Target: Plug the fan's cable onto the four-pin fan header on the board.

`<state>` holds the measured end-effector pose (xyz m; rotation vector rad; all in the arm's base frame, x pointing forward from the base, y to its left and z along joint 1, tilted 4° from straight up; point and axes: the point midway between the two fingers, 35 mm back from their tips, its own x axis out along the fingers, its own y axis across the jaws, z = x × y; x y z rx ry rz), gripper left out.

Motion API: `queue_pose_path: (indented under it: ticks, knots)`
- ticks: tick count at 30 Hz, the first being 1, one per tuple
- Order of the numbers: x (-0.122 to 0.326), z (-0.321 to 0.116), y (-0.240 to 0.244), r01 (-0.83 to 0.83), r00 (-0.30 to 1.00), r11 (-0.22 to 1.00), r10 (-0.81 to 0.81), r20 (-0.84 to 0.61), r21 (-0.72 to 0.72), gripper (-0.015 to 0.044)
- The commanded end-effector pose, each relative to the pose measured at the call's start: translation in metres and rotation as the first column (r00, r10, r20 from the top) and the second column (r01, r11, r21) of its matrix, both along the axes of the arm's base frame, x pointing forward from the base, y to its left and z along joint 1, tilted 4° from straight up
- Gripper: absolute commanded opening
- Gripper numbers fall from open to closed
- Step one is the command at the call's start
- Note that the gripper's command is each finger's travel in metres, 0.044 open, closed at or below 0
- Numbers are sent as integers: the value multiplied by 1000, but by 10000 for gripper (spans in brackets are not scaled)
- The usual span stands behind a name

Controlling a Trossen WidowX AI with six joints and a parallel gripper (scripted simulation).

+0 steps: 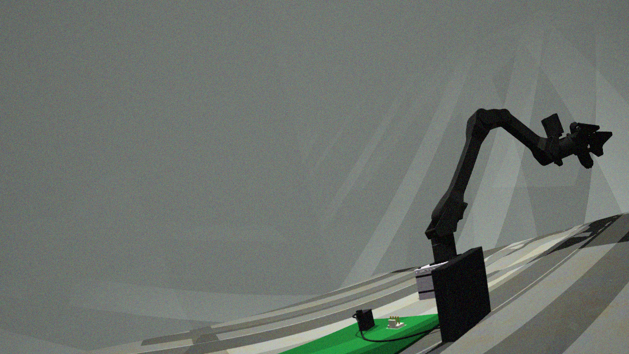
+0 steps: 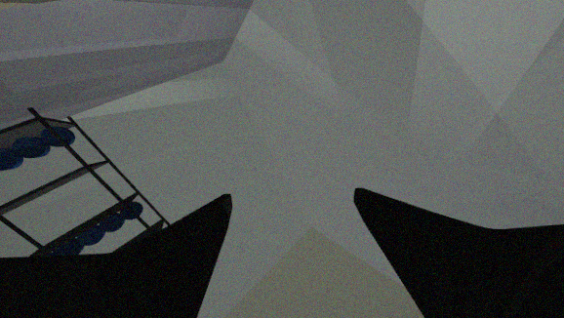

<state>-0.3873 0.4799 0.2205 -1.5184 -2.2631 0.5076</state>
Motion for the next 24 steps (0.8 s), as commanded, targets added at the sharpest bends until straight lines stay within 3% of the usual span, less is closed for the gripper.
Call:
queue_pose_path:
  ticks: [1,4,13,18,24]
  knots:
    - [0,0,0,0,1000,1000,0,0,0,426]
    - [10,-1,7,14,999,1000,-14,-30,-24,440]
    - [155,-17,79,158,868,933,-287,-405,-323,440]
    - [246,-27,99,203,663,859,-474,-580,-471,440]
    - [355,-41,101,215,295,765,-644,-706,-607,440]
